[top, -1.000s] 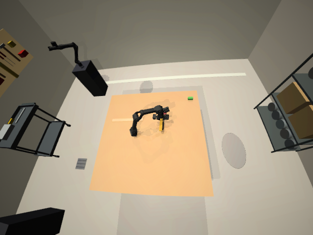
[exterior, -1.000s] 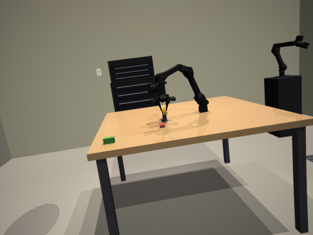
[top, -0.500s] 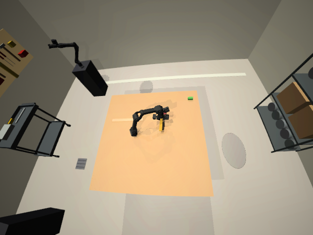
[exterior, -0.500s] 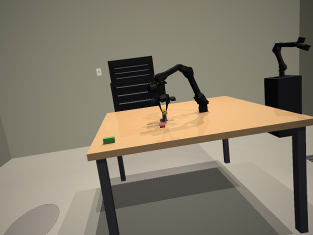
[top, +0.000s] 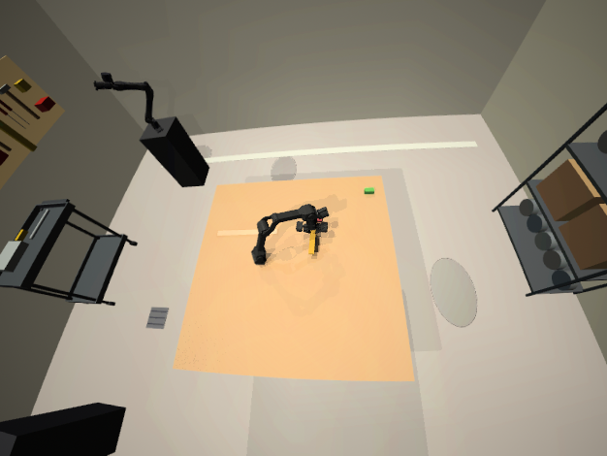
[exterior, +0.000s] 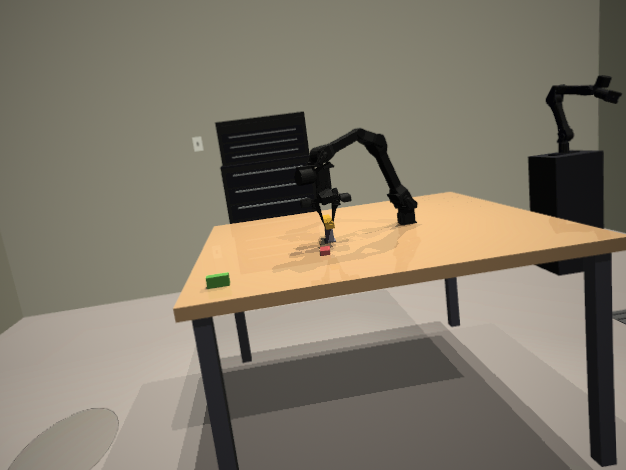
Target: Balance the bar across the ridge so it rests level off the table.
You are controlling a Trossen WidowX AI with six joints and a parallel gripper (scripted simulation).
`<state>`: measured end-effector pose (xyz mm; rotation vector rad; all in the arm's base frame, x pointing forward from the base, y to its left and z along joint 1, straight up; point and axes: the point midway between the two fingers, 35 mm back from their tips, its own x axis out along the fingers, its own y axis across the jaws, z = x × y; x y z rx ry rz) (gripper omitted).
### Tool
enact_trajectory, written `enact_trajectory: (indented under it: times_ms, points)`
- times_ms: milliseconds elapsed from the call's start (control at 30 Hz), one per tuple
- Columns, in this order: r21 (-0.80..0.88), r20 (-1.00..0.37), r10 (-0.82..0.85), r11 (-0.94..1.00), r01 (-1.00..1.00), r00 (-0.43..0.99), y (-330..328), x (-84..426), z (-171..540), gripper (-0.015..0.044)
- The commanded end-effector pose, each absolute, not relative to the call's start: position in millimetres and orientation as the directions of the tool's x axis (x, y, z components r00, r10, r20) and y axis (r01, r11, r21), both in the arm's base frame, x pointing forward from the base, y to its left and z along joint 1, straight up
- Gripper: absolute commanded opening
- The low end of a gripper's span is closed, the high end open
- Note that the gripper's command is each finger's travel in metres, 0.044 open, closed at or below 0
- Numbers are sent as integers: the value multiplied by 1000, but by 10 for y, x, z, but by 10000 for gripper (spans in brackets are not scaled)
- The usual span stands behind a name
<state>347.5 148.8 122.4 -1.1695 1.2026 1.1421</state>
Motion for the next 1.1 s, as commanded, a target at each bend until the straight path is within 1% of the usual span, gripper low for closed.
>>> enact_trajectory:
  times_ms: [0, 667, 867, 900, 1067]
  points:
    - [-36, -999, 12, 64, -997, 36, 1488, 3475, 1224, 0]
    - [-36, -999, 12, 64, -997, 36, 1488, 3475, 1224, 0]
    - [-36, -999, 12, 64, -997, 36, 1488, 3475, 1224, 157]
    - [-36, -999, 12, 64, -997, 36, 1488, 3475, 1224, 167]
    - [-36, -999, 12, 64, -997, 36, 1488, 3475, 1224, 167]
